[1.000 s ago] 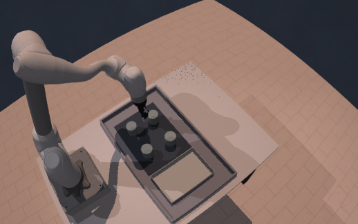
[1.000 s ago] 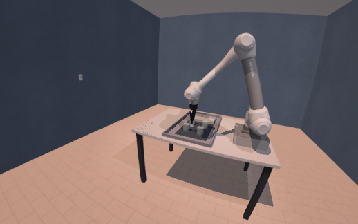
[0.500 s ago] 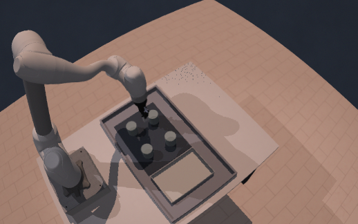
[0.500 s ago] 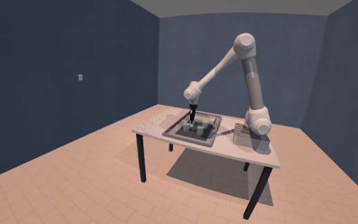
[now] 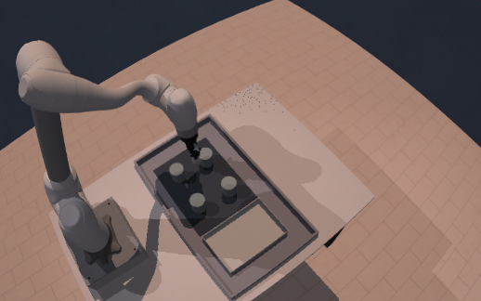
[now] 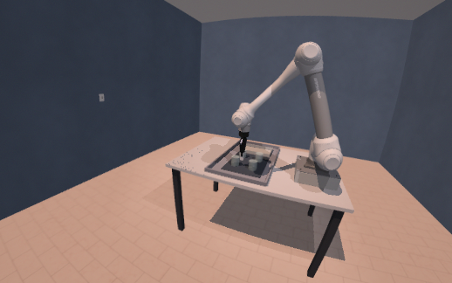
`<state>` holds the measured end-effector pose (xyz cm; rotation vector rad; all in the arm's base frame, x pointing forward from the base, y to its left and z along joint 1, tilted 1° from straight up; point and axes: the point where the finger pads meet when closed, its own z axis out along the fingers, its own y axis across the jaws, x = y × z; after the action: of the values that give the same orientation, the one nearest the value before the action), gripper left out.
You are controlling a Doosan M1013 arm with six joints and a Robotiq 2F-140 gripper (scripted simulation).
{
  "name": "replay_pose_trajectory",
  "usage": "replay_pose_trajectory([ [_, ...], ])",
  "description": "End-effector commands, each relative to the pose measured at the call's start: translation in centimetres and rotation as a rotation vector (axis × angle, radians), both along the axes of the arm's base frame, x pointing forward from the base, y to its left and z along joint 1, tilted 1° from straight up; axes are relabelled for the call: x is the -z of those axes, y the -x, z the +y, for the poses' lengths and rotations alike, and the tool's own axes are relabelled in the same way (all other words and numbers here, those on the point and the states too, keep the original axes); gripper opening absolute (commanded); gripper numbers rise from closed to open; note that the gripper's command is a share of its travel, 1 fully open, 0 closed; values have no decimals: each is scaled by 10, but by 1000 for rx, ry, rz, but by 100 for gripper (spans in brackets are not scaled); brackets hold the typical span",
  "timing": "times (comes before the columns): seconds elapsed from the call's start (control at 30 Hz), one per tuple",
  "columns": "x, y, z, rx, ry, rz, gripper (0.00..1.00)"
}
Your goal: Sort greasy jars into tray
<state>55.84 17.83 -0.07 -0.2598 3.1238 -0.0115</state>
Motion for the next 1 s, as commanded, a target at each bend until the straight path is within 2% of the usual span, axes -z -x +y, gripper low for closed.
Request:
replay_pose_trajectory([
  [0.0,0,0,0,0,0,0,0],
  [0.97,0,-4,1,0,0,0,0],
])
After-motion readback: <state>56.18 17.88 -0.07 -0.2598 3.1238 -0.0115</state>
